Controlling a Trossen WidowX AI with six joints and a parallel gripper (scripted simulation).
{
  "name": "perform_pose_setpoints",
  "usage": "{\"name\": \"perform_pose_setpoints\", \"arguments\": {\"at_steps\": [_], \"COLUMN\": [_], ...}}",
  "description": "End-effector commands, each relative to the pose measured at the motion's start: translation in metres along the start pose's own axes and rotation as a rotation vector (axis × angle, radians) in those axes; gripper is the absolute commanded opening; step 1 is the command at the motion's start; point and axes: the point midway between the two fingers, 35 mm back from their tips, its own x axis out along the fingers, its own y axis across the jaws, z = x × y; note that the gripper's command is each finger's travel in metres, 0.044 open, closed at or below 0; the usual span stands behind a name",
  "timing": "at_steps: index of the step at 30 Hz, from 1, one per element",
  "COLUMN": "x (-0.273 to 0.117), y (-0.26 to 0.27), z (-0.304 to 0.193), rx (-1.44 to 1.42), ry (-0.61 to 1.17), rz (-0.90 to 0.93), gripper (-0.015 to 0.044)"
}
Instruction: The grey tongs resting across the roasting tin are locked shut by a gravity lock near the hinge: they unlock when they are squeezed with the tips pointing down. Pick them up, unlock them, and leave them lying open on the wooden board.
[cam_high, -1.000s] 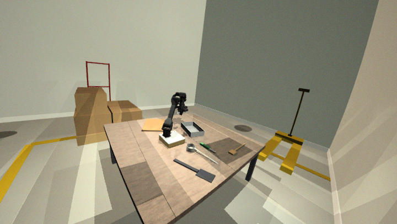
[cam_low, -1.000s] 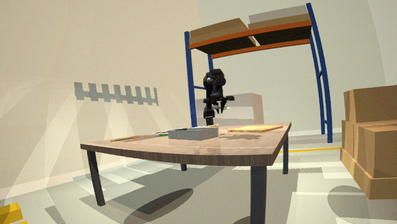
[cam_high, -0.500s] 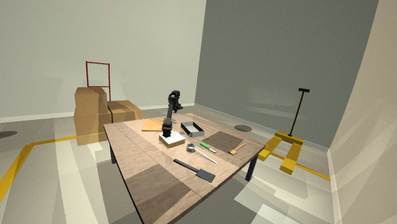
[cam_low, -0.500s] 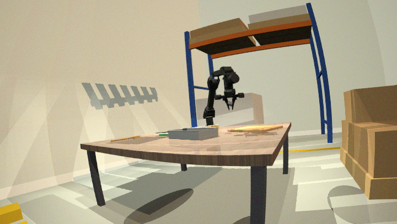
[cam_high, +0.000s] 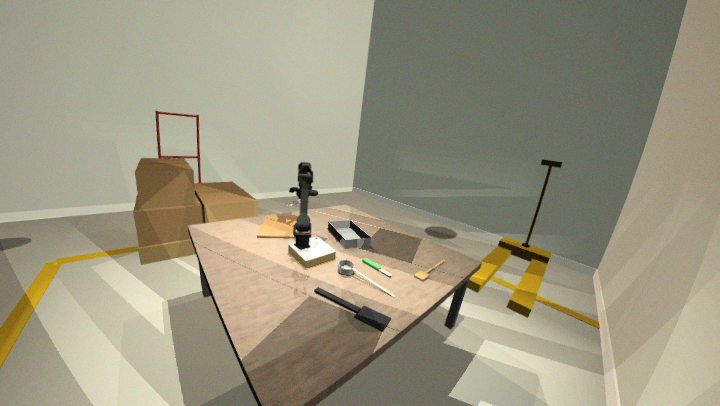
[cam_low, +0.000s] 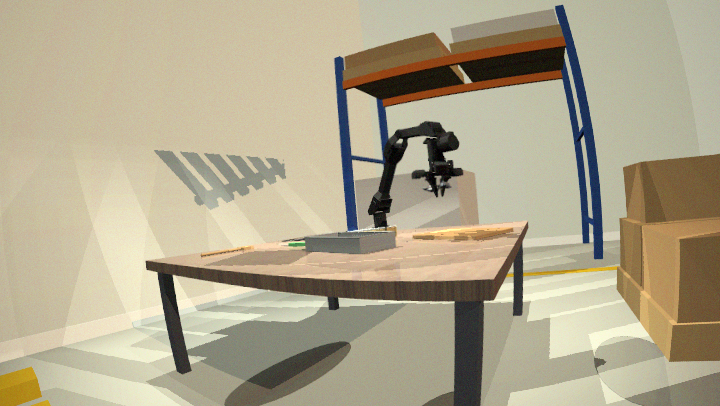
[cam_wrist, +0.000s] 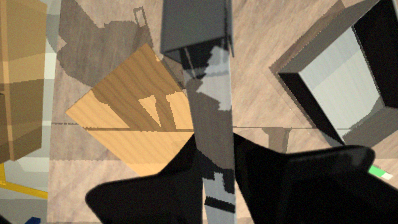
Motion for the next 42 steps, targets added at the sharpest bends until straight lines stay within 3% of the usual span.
{"name": "perform_pose_setpoints", "arguments": {"at_steps": [1,19,27,42], "x": [-0.001,-0.001,-0.002,-0.008], "y": [0.022,0.114,0.116,0.126], "z": [-0.014,-0.091,-0.091,-0.085], "rx": [-0.076,-0.44,-0.448,-0.502], "ry": [0.002,0.008,-0.01,-0.264], "rz": [0.006,0.017,0.019,0.054], "gripper": [-0.015,-0.015,-0.015,-0.015]}}
